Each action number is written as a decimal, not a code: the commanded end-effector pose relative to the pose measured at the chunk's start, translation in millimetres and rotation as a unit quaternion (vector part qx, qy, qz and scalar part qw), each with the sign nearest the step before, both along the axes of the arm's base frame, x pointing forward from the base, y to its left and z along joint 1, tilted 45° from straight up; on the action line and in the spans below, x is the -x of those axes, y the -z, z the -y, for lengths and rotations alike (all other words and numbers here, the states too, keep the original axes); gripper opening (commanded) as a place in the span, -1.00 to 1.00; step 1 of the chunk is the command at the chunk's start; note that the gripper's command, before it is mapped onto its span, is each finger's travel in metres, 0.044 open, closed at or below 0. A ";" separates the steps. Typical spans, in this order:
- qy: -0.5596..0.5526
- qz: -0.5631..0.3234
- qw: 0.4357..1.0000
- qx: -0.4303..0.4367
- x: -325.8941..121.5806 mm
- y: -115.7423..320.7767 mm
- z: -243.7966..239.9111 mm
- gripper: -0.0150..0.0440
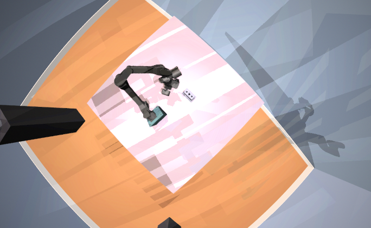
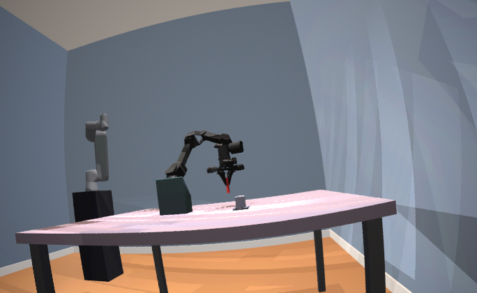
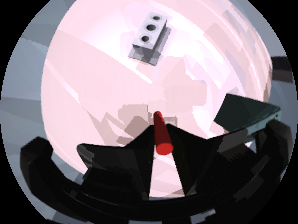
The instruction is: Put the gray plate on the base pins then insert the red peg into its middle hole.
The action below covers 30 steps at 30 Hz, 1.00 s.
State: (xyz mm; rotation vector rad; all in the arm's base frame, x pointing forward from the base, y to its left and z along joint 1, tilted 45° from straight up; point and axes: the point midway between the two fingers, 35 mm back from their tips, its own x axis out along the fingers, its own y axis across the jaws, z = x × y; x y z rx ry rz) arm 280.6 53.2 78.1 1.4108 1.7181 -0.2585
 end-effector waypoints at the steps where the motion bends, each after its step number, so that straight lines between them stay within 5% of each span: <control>1: 0.000 0.005 1.000 0.004 -7.8 5.7 8.1 -0.49; 30: -0.001 0.007 1.000 0.005 -55.6 57.1 64.4 -0.49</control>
